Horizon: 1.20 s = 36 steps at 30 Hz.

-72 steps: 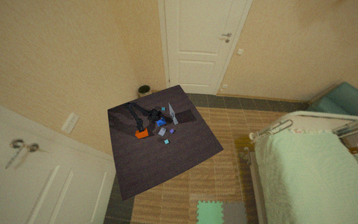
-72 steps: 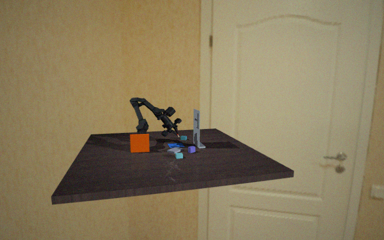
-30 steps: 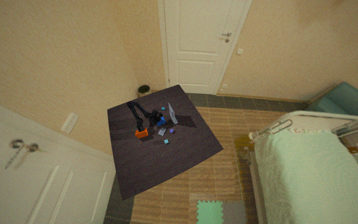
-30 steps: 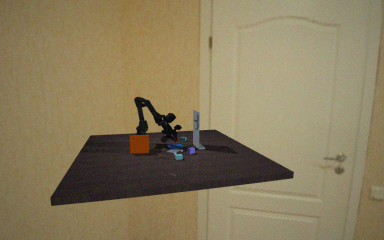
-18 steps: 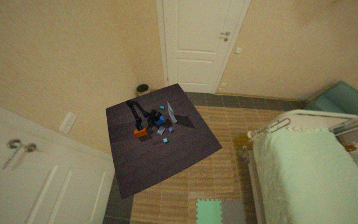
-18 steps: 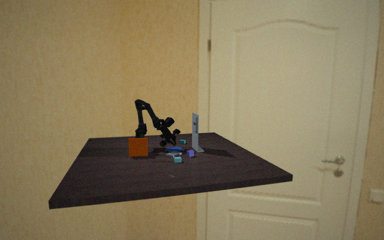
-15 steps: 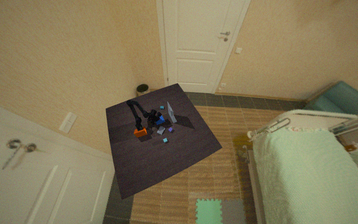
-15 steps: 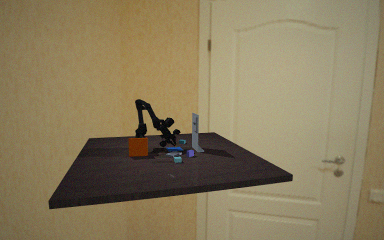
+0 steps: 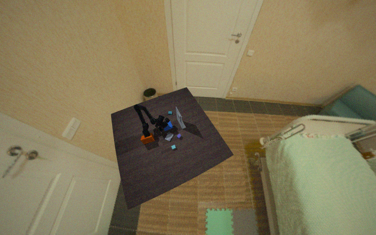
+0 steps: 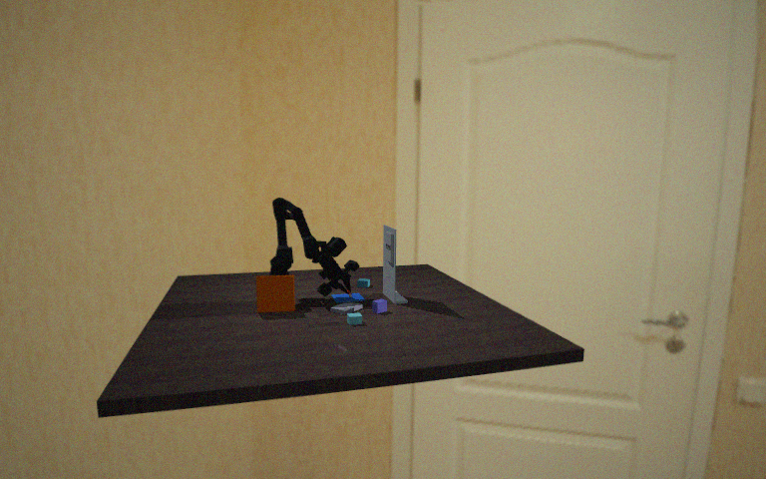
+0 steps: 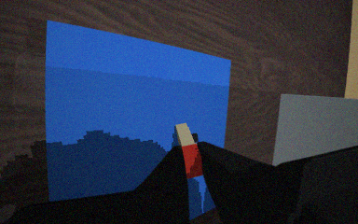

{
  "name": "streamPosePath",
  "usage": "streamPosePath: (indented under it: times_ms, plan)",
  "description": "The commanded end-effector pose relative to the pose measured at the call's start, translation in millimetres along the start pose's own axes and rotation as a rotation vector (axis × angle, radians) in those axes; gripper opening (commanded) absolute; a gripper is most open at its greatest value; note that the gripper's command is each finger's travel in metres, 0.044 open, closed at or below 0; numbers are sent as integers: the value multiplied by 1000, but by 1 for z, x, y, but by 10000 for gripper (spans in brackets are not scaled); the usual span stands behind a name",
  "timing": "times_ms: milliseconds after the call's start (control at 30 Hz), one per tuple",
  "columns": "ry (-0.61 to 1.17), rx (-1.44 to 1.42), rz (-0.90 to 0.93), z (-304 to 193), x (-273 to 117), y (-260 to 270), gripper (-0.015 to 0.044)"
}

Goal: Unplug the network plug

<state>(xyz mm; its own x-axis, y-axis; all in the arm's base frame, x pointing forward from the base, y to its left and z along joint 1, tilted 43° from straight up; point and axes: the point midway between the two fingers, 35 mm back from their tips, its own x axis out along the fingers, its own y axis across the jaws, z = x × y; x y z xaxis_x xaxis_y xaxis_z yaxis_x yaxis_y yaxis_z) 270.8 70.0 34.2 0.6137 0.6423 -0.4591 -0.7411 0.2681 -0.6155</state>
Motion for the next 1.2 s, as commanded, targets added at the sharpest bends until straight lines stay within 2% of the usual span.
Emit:
streamPosePath:
  times_ms: [0,200,400,1167]
  plan:
    - [3,4,-1,0,2,1,0]
    - [0,0,0,0,0,0,0]
    - [0,0,0,0,0,0,156]
    - [3,1,2,-1,-14,-1,156]
